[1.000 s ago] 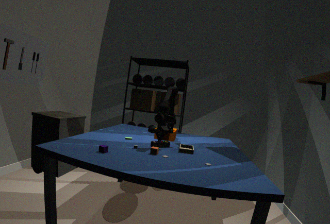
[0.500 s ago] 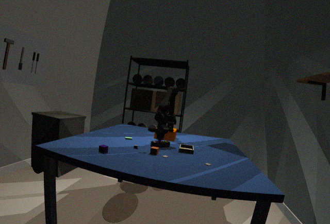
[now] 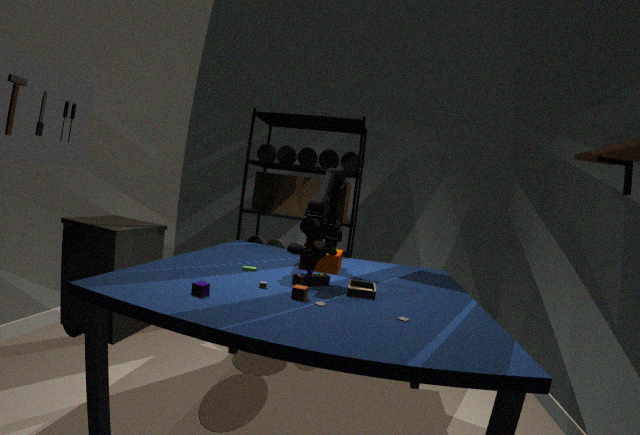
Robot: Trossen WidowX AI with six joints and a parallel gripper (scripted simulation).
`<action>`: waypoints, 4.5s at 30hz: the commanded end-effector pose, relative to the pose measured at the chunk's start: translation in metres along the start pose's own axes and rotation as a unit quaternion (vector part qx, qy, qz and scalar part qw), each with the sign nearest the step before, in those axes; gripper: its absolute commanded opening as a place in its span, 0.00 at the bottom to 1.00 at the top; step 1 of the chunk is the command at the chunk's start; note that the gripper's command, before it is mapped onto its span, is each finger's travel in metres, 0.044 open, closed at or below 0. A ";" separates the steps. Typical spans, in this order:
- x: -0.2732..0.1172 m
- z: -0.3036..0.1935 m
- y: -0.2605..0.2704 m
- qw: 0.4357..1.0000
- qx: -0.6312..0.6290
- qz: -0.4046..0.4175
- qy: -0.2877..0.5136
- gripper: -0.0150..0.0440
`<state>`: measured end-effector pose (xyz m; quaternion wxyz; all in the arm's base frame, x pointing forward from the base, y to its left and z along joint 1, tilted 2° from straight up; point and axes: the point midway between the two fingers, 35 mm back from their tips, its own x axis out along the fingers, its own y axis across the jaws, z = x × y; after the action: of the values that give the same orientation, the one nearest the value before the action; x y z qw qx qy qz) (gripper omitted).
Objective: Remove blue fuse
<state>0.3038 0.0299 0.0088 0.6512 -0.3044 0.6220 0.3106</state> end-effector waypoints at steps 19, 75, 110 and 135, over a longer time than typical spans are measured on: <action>-0.013 0.002 -0.002 1.000 0.000 -0.002 -0.003 0.25; -0.044 0.063 0.050 1.000 0.001 0.001 -0.006 0.25; -0.034 0.131 0.162 1.000 0.001 0.007 -0.010 0.25; -0.009 0.133 0.163 1.000 -0.002 0.009 -0.012 0.48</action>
<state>0.2586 0.2348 0.0213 0.6552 -0.2965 0.6160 0.3214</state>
